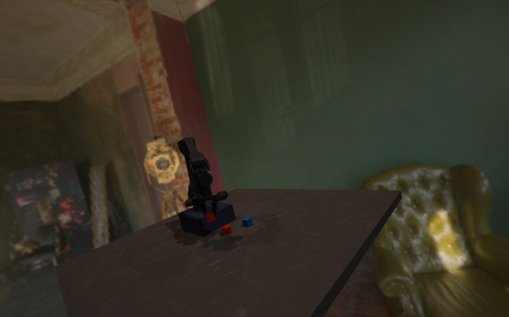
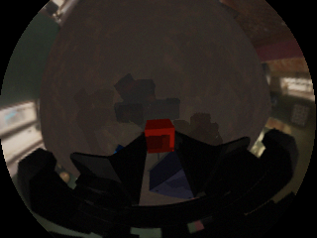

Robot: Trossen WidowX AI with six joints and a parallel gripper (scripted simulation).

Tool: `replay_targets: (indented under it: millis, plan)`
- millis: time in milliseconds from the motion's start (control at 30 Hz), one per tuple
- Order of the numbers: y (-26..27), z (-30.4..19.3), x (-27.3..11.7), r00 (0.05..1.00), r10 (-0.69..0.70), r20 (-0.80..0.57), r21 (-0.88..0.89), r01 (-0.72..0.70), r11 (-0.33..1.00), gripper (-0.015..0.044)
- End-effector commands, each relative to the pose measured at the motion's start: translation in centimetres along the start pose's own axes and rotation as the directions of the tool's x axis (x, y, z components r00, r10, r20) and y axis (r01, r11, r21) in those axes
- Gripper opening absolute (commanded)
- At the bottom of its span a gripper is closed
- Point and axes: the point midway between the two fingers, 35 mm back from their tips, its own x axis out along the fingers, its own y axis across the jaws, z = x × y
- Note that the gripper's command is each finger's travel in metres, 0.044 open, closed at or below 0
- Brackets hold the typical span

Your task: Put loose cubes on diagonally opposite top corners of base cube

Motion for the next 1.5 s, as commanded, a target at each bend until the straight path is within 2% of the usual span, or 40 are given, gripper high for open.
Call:
replay_targets:
  millis: [0, 1467]
  plan:
    - [0.9, -0.5, 0.3, 1.000, -0.004, -0.002, -0.003, 0.004, 1.000, 0.0105]
    - [11.0, -10.1, 2.9, 1.000, 0.004, -0.010, -0.087, -0.005, 0.996, 0.0105]
